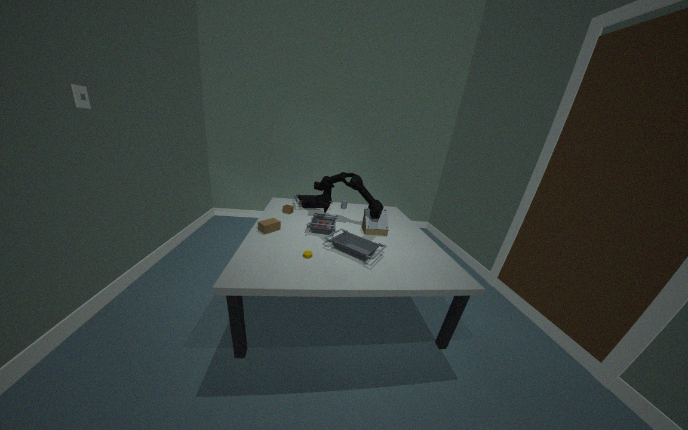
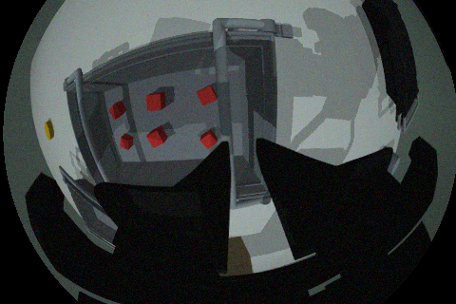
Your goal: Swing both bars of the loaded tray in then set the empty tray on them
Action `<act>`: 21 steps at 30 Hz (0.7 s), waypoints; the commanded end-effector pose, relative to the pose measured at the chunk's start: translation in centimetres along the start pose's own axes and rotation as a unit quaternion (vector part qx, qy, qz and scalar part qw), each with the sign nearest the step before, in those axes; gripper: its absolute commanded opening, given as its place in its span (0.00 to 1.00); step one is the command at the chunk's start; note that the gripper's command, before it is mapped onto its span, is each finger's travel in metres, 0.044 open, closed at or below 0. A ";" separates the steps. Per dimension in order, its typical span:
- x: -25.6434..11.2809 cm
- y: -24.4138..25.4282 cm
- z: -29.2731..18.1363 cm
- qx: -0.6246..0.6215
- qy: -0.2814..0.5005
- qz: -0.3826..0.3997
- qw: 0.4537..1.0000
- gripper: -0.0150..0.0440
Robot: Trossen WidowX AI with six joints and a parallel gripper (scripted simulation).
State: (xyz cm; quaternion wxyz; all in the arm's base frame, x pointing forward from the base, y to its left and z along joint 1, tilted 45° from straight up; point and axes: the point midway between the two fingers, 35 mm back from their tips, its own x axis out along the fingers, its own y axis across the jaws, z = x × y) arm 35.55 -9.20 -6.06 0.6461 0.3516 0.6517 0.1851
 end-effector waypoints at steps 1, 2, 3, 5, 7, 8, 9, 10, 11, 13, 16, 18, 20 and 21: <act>0.0 0.0 0.0 0.000 0.000 0.000 1.000 0.40; 0.0 0.0 0.0 0.000 0.000 0.000 1.000 0.40; 0.0 0.0 0.0 0.000 0.000 0.000 1.000 0.40; 0.0 0.0 0.0 0.000 0.000 0.000 1.000 0.40; 0.0 0.0 0.0 0.000 0.000 0.000 1.000 0.31; 0.0 0.0 0.0 0.000 0.000 0.000 1.000 0.27; 0.0 0.0 0.0 0.000 0.000 0.000 1.000 0.25; 0.0 0.0 0.0 0.000 0.000 0.000 1.000 0.25; 0.0 0.0 0.0 0.000 0.000 0.000 1.000 0.25; 0.0 0.0 0.0 0.000 0.000 0.000 1.000 0.25; 0.0 0.0 0.0 0.000 0.000 0.000 1.000 0.25; 0.0 0.0 0.0 0.000 0.000 0.000 1.000 0.25; 0.0 0.0 0.0 0.000 0.000 0.000 1.000 0.25; 0.0 0.0 0.0 0.000 0.000 0.000 1.000 0.25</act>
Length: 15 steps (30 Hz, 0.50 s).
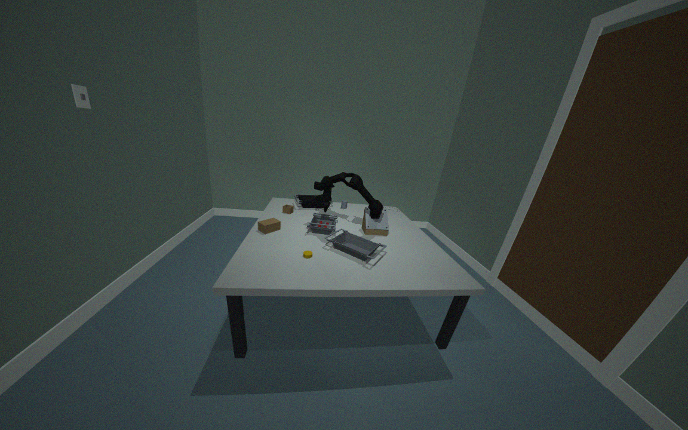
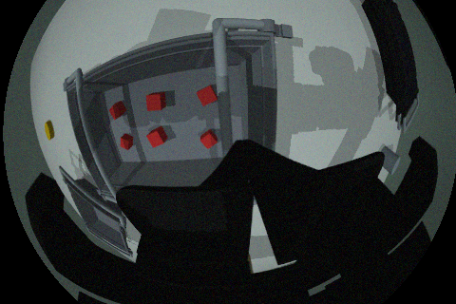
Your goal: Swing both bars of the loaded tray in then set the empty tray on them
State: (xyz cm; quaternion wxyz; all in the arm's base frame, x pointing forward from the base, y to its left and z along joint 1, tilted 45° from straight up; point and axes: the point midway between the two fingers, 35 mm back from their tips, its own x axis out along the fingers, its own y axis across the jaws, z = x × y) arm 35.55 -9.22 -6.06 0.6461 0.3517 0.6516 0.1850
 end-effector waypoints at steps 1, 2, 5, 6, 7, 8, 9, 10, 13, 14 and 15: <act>0.0 0.0 0.0 0.000 0.000 0.000 1.000 0.25; 0.0 0.0 0.0 0.000 0.000 0.000 1.000 0.25; 0.0 0.0 0.0 0.000 0.000 0.000 1.000 0.25; 0.0 0.0 0.0 0.000 0.000 0.000 1.000 0.25; 0.0 0.0 0.0 0.000 0.000 0.000 1.000 0.25; 0.0 0.0 0.0 0.000 0.000 0.000 1.000 0.25; 0.0 0.0 0.0 0.000 0.000 0.000 1.000 0.25; 0.0 0.0 0.0 0.000 0.000 0.000 1.000 0.25; 0.0 0.0 0.0 0.000 0.000 0.000 1.000 0.25; 0.0 0.0 0.0 0.000 0.000 0.000 1.000 0.25; 0.0 0.0 0.0 0.000 0.000 0.000 1.000 0.25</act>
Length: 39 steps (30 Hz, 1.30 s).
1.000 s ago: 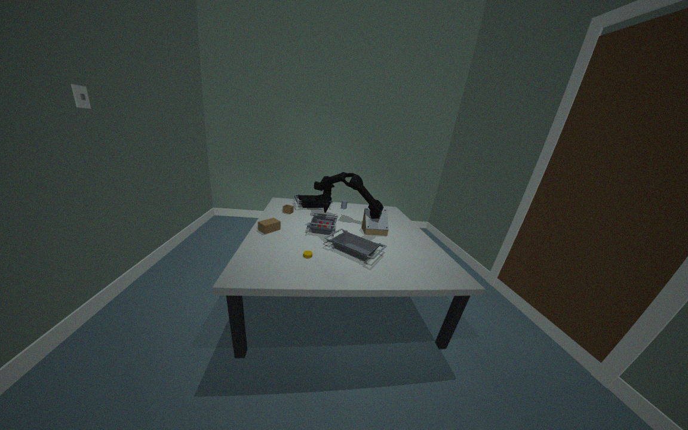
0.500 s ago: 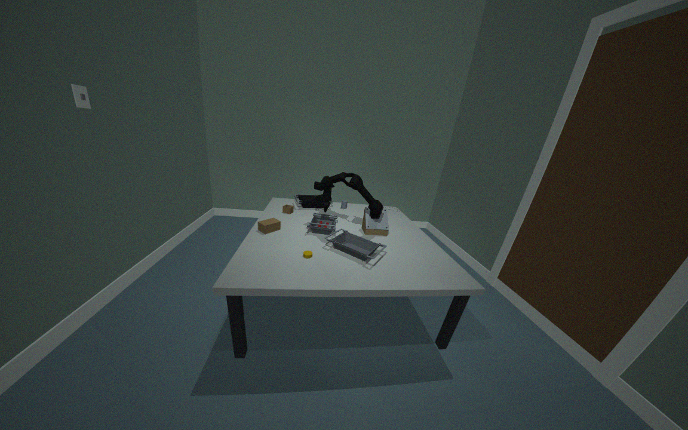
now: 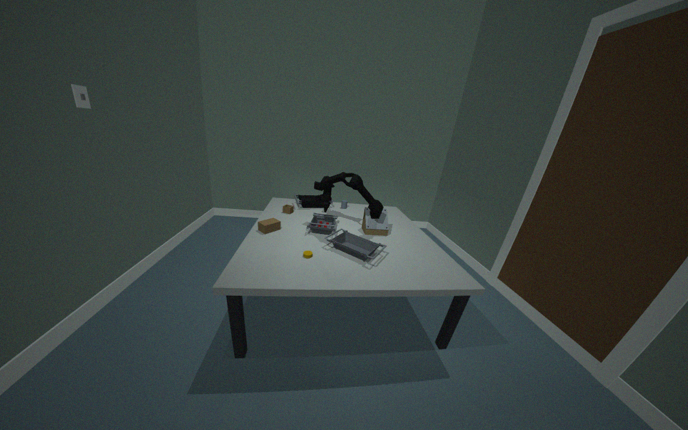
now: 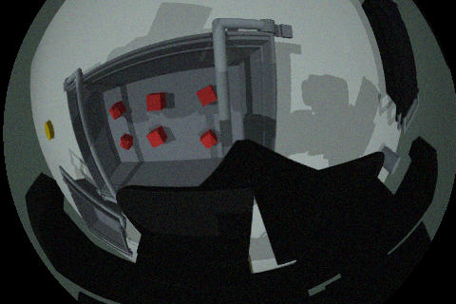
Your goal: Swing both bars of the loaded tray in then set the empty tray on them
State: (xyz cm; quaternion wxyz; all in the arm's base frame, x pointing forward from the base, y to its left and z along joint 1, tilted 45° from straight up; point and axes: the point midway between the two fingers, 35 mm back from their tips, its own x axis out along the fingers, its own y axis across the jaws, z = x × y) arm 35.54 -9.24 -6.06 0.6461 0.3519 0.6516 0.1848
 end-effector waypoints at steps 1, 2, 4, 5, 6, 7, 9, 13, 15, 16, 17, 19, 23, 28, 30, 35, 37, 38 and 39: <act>0.0 0.0 0.0 0.000 0.000 0.000 1.000 0.25; 0.0 0.0 0.0 0.000 0.000 0.000 1.000 0.25; 0.0 0.0 0.0 0.000 0.000 0.000 1.000 0.25; 0.0 0.0 0.0 0.000 0.000 0.000 1.000 0.25; 0.0 0.0 0.0 0.000 0.000 0.000 1.000 0.25; 0.0 0.0 0.0 0.000 0.000 0.000 1.000 0.25; 0.0 0.0 0.0 0.000 0.000 0.000 1.000 0.25; 0.0 0.0 0.0 0.000 0.000 0.000 1.000 0.25; 0.0 0.0 0.0 0.000 0.000 0.000 1.000 0.25; 0.0 0.0 0.0 0.000 0.000 0.000 1.000 0.25; 0.0 0.0 0.0 0.000 0.000 0.000 1.000 0.25; 0.0 0.0 0.0 0.000 0.000 0.000 1.000 0.25; 0.0 0.0 0.0 0.000 0.000 0.000 1.000 0.25; 0.0 0.0 0.0 0.000 0.000 0.000 1.000 0.25; 0.0 0.0 0.0 0.000 0.000 0.000 1.000 0.25; 0.0 0.0 0.0 0.000 0.000 0.000 1.000 0.43; 0.0 0.0 0.0 0.000 0.000 0.000 1.000 0.52; -0.2 0.0 0.1 0.001 0.000 0.000 1.000 0.57; -0.7 0.0 0.2 0.002 -0.001 0.000 1.000 0.61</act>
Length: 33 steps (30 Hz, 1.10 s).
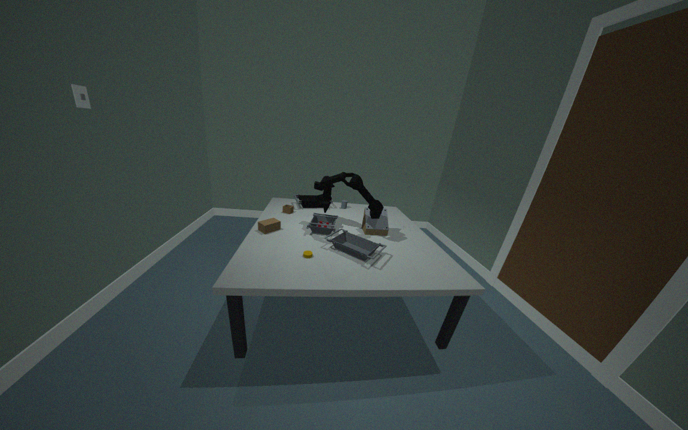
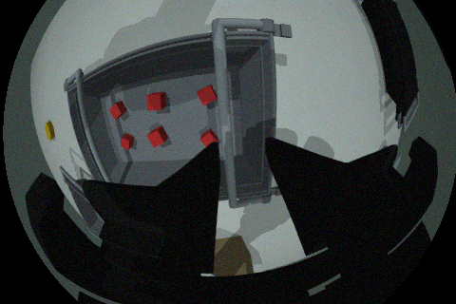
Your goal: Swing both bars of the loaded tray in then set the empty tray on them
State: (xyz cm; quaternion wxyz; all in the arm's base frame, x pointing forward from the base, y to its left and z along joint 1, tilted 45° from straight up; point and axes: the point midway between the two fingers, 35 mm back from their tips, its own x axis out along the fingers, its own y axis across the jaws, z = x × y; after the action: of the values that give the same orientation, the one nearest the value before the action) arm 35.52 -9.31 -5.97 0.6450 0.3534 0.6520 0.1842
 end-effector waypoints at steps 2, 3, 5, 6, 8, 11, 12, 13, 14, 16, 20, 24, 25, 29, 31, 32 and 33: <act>-2.3 -0.1 0.5 0.006 -0.005 -0.002 1.000 0.70; -3.4 -0.2 0.6 0.010 -0.007 -0.002 1.000 0.74; -6.2 -0.3 0.8 0.019 -0.011 -0.003 1.000 0.83; -7.7 -0.3 0.8 0.024 -0.013 -0.004 1.000 0.88; -10.8 -0.2 0.5 0.033 -0.018 -0.004 0.999 0.97; -14.3 0.0 -0.2 0.045 -0.022 -0.003 0.999 1.00; -11.5 0.0 0.4 0.041 -0.021 -0.004 0.999 1.00; -11.4 0.9 0.4 0.045 -0.020 -0.007 0.999 1.00; -11.2 2.4 0.4 0.052 -0.019 -0.012 0.998 1.00; -10.6 6.0 0.0 0.069 -0.017 -0.024 0.997 1.00; -9.0 12.6 -1.9 0.100 -0.019 -0.041 0.994 1.00; -7.3 18.4 -5.0 0.128 -0.023 -0.049 0.990 1.00; -6.8 19.7 -6.0 0.135 -0.024 -0.050 0.989 1.00; -5.1 24.0 -10.4 0.163 -0.027 -0.048 0.985 1.00; -4.3 25.7 -12.9 0.177 -0.027 -0.044 0.983 1.00; -3.9 26.4 -14.1 0.184 -0.027 -0.041 0.982 1.00; -3.5 27.0 -15.4 0.191 -0.026 -0.038 0.981 1.00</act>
State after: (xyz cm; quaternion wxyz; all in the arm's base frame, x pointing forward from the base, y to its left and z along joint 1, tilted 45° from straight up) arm 28.98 7.67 16.39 0.6036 0.4323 0.6691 0.0331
